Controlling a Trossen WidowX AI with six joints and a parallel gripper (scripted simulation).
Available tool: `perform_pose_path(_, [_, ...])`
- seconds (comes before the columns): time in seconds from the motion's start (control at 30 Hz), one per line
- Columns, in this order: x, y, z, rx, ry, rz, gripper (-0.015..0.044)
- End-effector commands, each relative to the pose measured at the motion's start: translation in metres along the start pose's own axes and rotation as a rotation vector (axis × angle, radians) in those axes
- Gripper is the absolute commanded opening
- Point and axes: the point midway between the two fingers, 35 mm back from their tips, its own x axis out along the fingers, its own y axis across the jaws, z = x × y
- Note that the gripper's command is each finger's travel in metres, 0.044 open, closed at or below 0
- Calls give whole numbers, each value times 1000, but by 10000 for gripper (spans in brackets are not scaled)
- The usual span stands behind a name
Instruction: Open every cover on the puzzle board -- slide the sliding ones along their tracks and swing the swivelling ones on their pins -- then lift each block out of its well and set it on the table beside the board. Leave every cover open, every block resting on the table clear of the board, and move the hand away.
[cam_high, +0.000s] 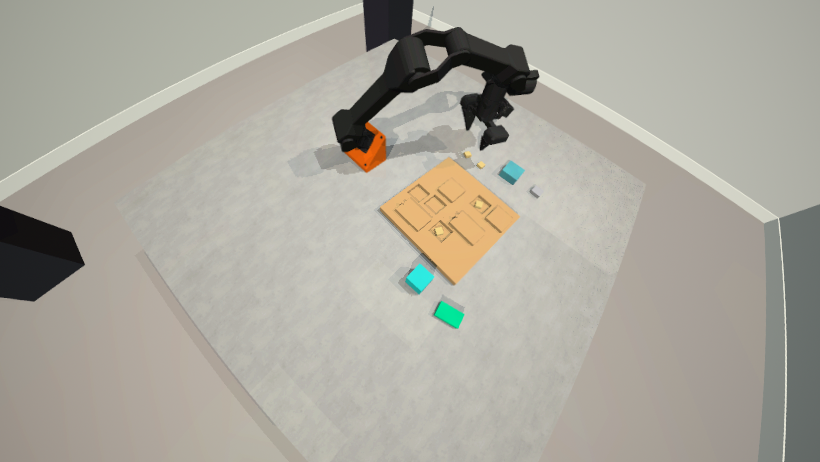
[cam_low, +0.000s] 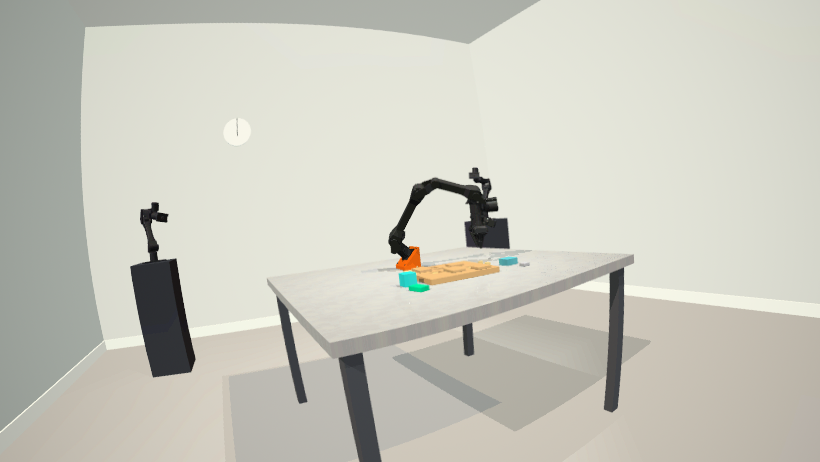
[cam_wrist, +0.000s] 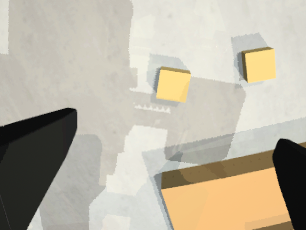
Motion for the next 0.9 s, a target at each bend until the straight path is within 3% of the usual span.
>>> perform_pose_path(0.0, [-8,0,0,7,-6,1,414])
perform_pose_path(0.53, [-14,-81,-15,285,-18,5,0])
perform_pose_path(0.87, [-13,-133,-36,464,-15,2,0])
